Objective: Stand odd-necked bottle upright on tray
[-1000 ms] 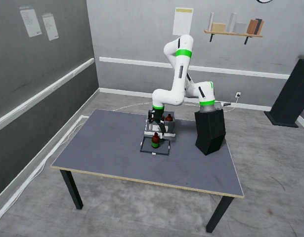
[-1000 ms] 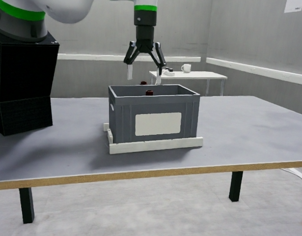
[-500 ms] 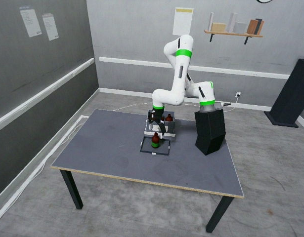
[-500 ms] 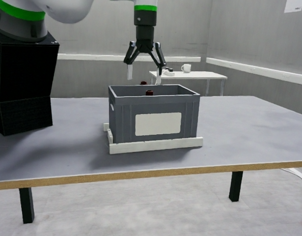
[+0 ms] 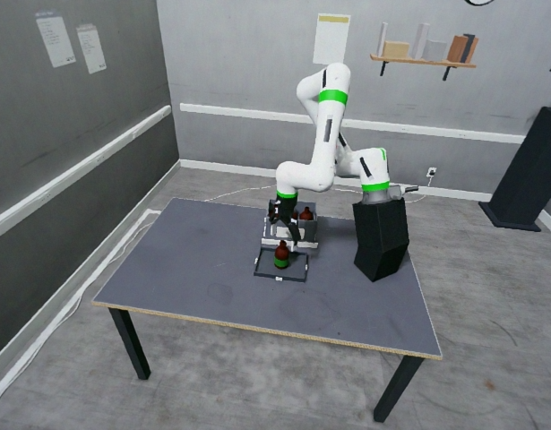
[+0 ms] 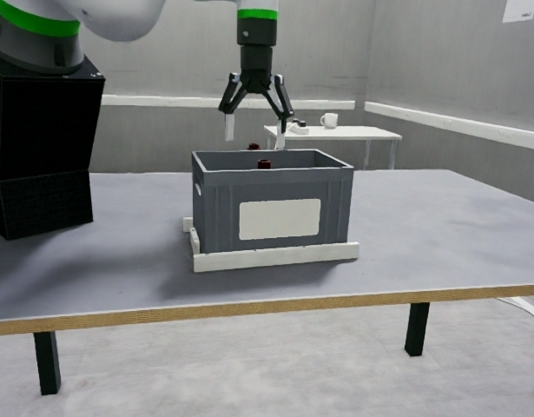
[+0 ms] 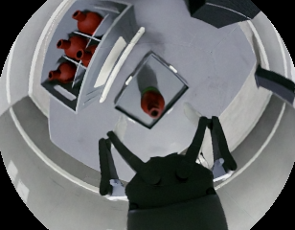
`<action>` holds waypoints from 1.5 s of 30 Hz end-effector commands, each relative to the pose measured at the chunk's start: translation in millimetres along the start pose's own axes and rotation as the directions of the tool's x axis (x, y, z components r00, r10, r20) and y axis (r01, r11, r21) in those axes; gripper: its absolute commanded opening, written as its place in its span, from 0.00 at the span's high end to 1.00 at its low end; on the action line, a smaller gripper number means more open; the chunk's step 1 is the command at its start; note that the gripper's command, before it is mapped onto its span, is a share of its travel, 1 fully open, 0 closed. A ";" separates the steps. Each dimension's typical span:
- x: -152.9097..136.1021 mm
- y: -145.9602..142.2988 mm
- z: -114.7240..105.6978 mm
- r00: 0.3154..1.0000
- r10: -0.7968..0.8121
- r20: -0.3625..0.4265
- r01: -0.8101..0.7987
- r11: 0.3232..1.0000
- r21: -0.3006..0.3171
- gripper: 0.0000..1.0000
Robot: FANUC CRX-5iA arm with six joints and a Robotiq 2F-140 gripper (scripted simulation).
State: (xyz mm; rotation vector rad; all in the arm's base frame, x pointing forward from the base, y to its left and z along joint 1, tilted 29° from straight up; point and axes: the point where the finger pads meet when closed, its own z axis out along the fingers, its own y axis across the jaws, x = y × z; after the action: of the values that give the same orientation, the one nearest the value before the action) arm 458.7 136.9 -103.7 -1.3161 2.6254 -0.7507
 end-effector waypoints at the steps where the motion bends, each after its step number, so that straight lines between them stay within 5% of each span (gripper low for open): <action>1: -0.7 -0.1 -0.5 1.000 0.000 0.001 0.000 1.000 0.000 0.00; 31: -0.7 -0.1 -12.8 1.000 0.000 0.001 0.000 1.000 0.000 0.00; 45: -0.6 -0.1 -47.1 1.000 0.000 0.001 0.000 1.000 0.000 0.00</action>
State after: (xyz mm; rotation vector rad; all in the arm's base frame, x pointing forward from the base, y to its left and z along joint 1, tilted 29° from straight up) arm 446.2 152.1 -69.0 -1.3162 2.6251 -0.7504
